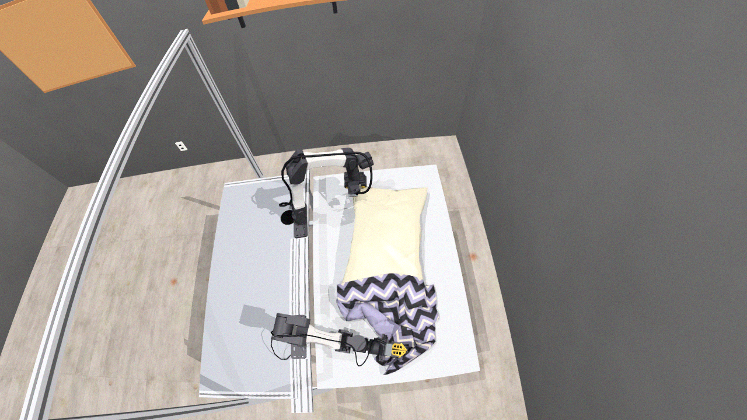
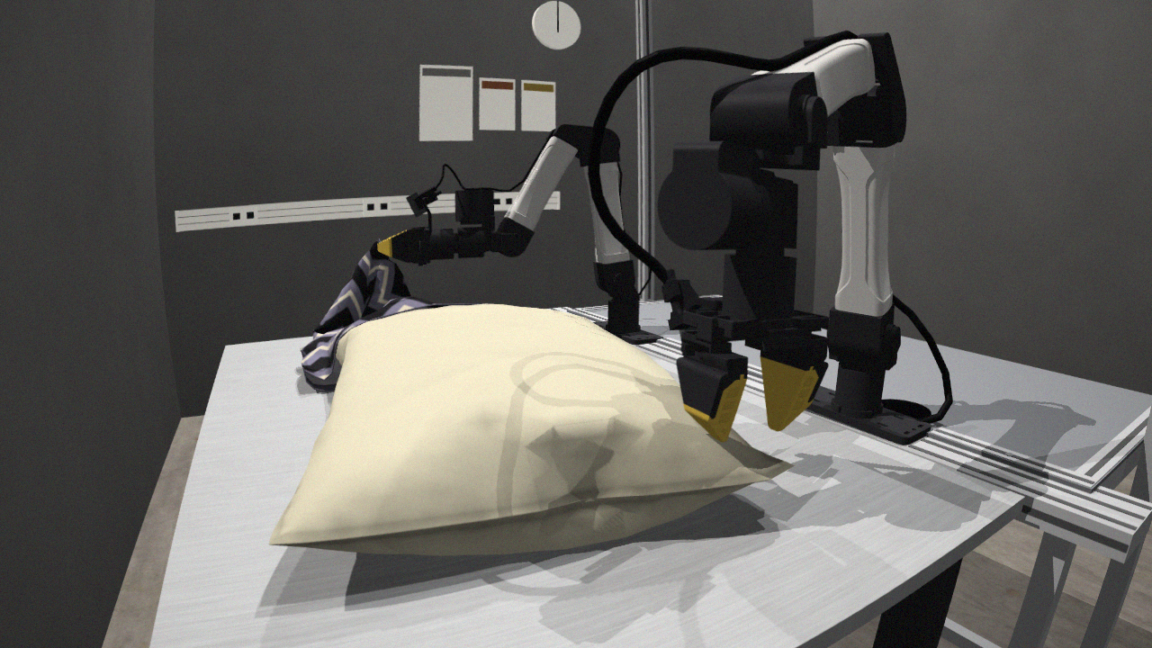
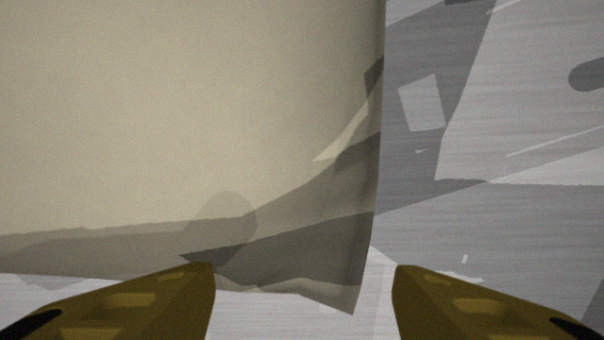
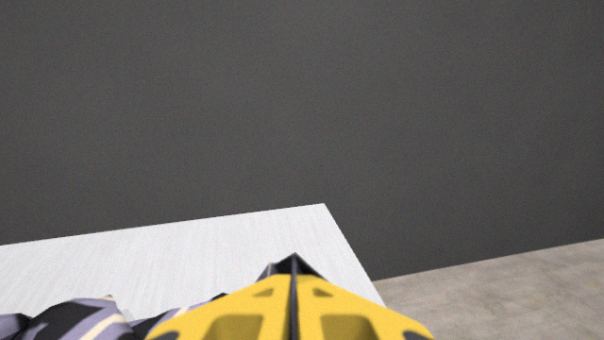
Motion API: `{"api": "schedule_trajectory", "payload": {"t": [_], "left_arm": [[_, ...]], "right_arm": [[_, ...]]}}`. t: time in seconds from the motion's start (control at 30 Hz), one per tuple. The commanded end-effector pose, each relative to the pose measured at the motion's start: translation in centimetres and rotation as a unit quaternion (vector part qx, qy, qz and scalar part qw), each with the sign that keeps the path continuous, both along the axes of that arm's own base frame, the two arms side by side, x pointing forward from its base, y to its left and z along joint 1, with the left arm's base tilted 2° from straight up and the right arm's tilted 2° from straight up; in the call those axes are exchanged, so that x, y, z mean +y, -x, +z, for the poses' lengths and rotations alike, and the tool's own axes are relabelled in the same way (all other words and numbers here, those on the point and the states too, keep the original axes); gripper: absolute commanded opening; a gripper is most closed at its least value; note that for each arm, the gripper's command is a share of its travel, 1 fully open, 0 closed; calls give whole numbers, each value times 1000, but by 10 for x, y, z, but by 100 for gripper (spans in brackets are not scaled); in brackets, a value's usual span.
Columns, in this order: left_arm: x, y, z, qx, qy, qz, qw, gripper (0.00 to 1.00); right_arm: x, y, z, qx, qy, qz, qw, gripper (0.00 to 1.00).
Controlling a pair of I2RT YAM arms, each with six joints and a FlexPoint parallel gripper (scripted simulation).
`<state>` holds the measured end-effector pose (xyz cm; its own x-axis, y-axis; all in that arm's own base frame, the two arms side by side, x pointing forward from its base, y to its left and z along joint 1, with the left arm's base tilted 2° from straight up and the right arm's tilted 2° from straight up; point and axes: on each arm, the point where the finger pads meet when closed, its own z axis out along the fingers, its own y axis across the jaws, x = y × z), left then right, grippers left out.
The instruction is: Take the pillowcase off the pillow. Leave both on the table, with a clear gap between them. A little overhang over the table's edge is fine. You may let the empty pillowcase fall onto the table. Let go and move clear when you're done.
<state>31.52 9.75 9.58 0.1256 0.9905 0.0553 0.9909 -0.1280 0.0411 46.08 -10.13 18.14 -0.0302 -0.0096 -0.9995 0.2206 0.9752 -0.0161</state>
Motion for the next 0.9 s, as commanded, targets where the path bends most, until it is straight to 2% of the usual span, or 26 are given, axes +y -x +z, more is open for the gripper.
{"api": "schedule_trajectory", "payload": {"t": [0.0, 0.07, 0.43, 0.53, 0.87], "left_arm": [[-7, 0, 13, 1, 4, -5, 1000, 60], [-7, 1, 27, -13, -1, -5, 1000, 60], [-7, 4, 54, -8, -4, -4, 1000, 60], [-4, 4, 49, 4, -1, 0, 1000, 60], [-7, 3, 65, 19, 3, -3, 1000, 60]], "right_arm": [[1, -5, 0, -1, 1, 4, 1000, 0], [1, -5, 0, -1, 1, 4, 1000, 0], [1, -5, 0, -1, 1, 4, 1000, 0], [1, -5, 0, -1, 1, 4, 1000, 0], [1, -5, 0, -1, 1, 4, 1000, 0]]}}
